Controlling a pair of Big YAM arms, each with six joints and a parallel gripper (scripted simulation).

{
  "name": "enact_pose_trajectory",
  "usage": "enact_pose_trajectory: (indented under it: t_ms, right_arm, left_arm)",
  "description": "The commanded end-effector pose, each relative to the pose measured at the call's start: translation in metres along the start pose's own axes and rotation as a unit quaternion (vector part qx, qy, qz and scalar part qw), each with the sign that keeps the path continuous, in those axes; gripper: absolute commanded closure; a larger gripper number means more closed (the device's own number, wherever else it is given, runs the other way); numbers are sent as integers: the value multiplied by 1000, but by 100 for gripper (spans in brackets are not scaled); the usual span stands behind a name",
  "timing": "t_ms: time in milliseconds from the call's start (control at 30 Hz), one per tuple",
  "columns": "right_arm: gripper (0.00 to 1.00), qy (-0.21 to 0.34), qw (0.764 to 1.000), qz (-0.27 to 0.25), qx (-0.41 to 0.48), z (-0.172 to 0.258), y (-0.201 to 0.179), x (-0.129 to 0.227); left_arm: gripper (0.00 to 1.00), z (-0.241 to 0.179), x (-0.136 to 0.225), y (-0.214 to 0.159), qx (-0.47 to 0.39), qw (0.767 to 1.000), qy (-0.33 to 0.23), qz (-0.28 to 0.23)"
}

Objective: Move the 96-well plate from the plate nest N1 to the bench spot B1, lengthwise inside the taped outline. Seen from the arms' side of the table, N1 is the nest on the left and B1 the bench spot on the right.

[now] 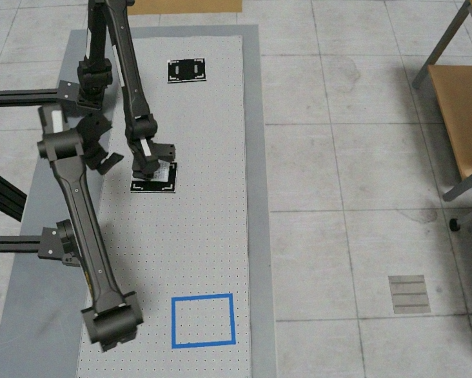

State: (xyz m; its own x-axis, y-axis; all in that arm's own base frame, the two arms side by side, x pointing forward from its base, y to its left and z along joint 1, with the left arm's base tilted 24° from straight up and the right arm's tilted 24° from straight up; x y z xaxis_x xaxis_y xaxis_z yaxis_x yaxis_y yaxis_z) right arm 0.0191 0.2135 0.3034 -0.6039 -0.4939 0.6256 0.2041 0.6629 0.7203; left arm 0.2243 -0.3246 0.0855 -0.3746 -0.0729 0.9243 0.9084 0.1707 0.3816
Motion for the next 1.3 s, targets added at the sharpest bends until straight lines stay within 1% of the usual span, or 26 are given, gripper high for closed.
enact_pose_trajectory:
  t_ms: [0, 67, 133, 267, 367, 467, 500, 867, 1033, 1267]
  right_arm:
    - [0, -11, 997, -23, 67, 6, -35, 8]
    - [0, -14, 995, -37, 93, 6, -43, 7]
    - [0, -14, 995, -37, 93, 6, -43, 7]
    - [0, -18, 987, -81, 139, 4, -58, 9]
    - [0, -14, 985, -96, 143, 4, -59, 11]
    - [0, -14, 984, -99, 151, 5, -57, 12]
    - [0, -8, 985, -101, 141, 5, -50, 18]
    - [0, -8, 985, -100, 141, 5, -51, 17]
    - [0, -8, 985, -100, 141, 5, -51, 17]
    - [0, -8, 985, -100, 141, 5, -51, 17]
  left_arm:
    - [19, -23, 21, 9, 9, 999, -29, -10]
    - [19, -23, 21, 9, 9, 999, -29, -10]
    - [19, -23, 21, 9, 9, 999, -29, -10]
    - [19, -23, 21, 9, 9, 999, -29, -10]
    - [19, -23, 21, 9, 9, 999, -29, -10]
    - [19, -23, 21, 9, 9, 999, -29, -10]
    - [19, -23, 21, 9, 9, 999, -29, -10]
    - [19, -29, 25, 10, 11, 1000, -25, -9]
    - [19, -27, -2, 16, 19, 999, -27, -7]
    - [19, -27, -2, 16, 22, 999, -27, -7]
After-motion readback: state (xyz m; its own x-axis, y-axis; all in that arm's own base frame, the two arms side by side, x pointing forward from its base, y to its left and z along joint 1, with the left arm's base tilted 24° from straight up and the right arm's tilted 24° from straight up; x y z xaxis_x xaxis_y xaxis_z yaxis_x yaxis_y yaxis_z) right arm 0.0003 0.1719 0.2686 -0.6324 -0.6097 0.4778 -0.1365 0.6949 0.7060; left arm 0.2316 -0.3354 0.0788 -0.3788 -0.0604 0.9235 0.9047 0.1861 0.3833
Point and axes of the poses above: on each arm, the point where the finger pads meet when closed, its own x axis back along the fingers, its own z axis across the jaws, y = z × x, the point moved 3 cm from there along x, back along the fingers, and after that the axes turned 15 degrees about x, right-handed, at the moved point
